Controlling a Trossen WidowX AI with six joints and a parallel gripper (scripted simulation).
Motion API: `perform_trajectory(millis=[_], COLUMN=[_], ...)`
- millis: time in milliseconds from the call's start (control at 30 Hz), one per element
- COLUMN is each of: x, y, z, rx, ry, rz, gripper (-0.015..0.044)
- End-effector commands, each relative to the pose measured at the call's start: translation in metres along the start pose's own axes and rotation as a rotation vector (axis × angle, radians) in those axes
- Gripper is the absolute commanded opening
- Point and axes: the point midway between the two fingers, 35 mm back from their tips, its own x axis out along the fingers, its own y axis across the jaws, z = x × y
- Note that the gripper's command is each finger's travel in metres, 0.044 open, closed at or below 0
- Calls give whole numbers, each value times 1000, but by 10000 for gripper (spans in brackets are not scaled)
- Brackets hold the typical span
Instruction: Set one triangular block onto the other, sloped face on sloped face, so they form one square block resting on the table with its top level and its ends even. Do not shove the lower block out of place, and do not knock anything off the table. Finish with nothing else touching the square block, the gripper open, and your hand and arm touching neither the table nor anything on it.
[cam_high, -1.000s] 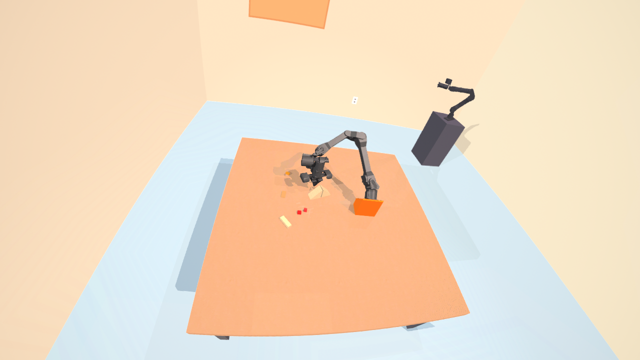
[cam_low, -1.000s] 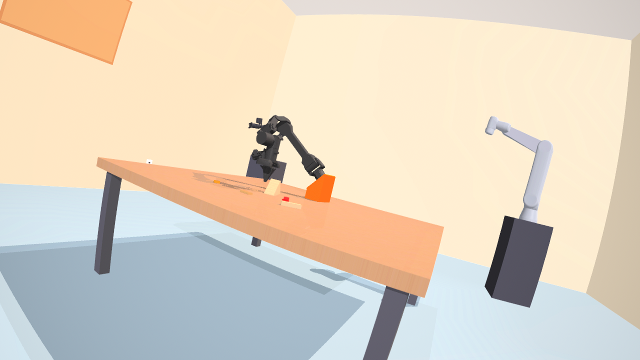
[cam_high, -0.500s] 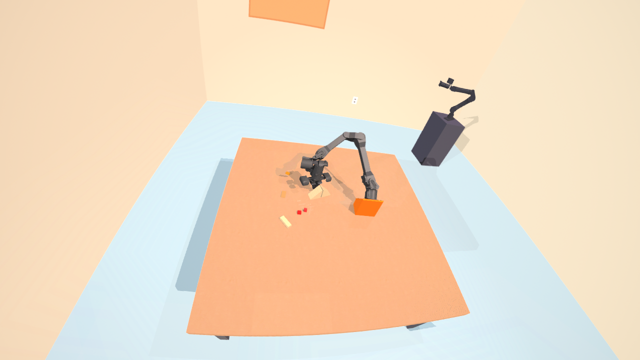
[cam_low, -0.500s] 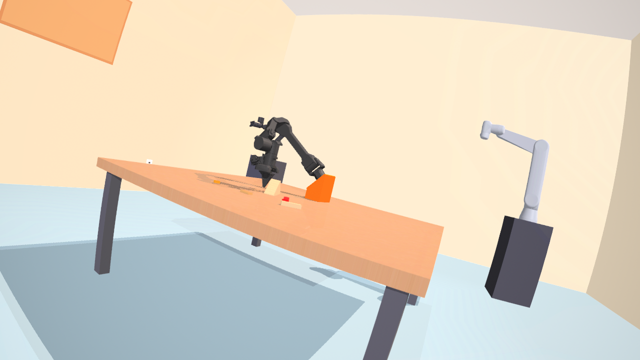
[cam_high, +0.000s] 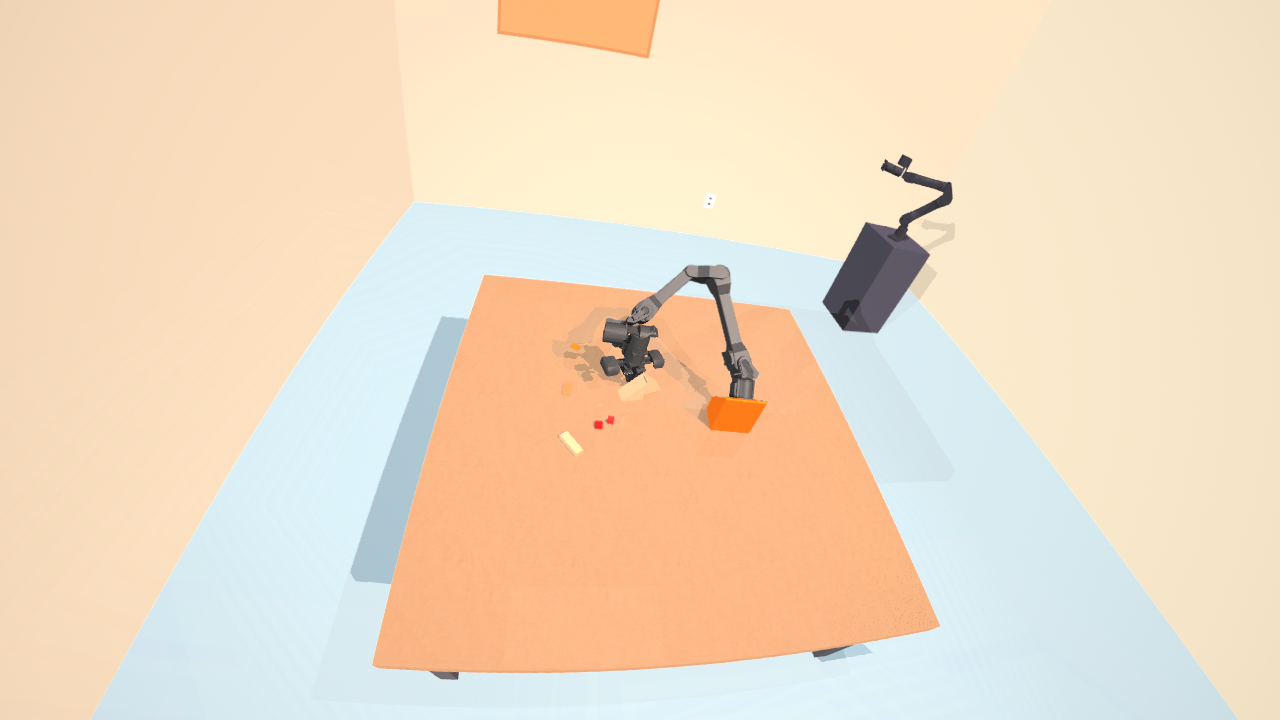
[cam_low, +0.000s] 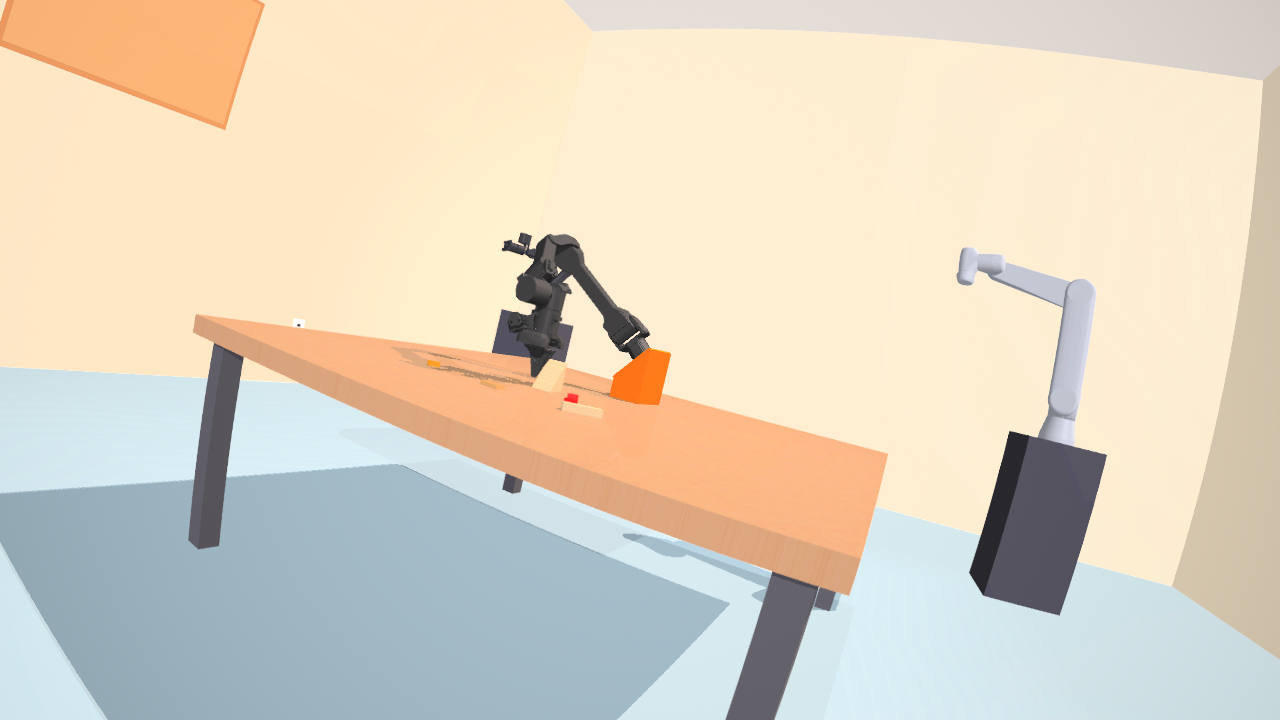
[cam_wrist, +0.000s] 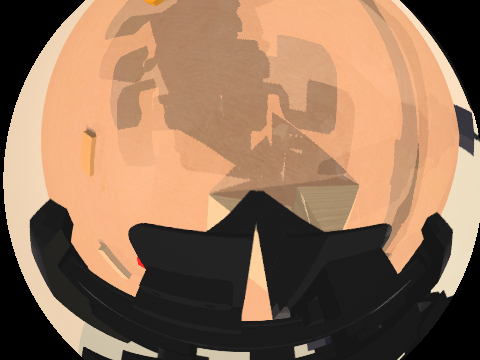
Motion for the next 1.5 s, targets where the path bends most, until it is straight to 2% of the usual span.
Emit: perform_trajectory(millis=[0, 1467], x=[3, 2], y=[-2, -3], z=[-12, -109], rx=[-5, -6], ry=[8, 12], rz=[-11, -11], gripper=[0, 0])
